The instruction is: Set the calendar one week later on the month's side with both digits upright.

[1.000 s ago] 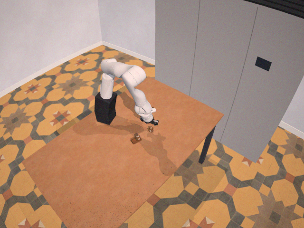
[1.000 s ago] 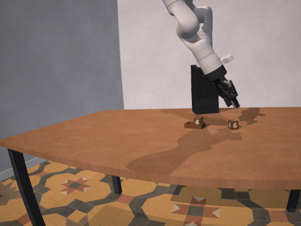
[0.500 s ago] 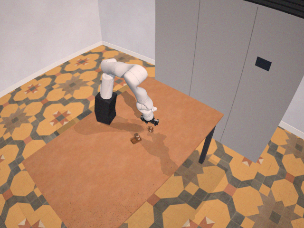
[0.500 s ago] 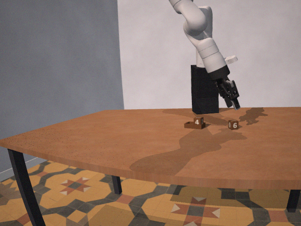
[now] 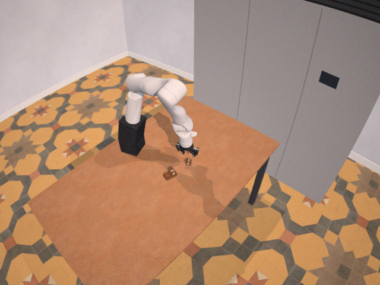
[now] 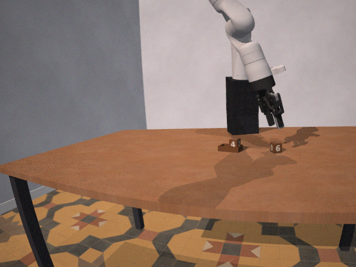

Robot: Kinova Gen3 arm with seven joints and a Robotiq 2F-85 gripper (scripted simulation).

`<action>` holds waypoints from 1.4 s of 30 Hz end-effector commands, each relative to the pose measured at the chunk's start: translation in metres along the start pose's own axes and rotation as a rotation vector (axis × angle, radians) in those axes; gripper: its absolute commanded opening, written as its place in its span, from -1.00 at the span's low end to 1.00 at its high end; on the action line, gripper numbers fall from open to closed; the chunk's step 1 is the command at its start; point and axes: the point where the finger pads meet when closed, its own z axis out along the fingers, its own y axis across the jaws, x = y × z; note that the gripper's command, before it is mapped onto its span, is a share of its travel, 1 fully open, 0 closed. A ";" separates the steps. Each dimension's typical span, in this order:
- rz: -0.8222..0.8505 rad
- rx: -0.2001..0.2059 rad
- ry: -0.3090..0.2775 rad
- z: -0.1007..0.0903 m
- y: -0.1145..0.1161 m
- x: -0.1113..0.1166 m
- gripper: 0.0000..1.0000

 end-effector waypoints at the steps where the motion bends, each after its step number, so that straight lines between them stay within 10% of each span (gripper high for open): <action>1: -0.008 -0.001 -0.011 -0.002 0.000 0.002 0.34; 28: -0.008 0.000 -0.058 -0.003 0.000 0.002 0.34; 42: -0.006 0.011 -0.204 0.000 -0.002 0.004 0.34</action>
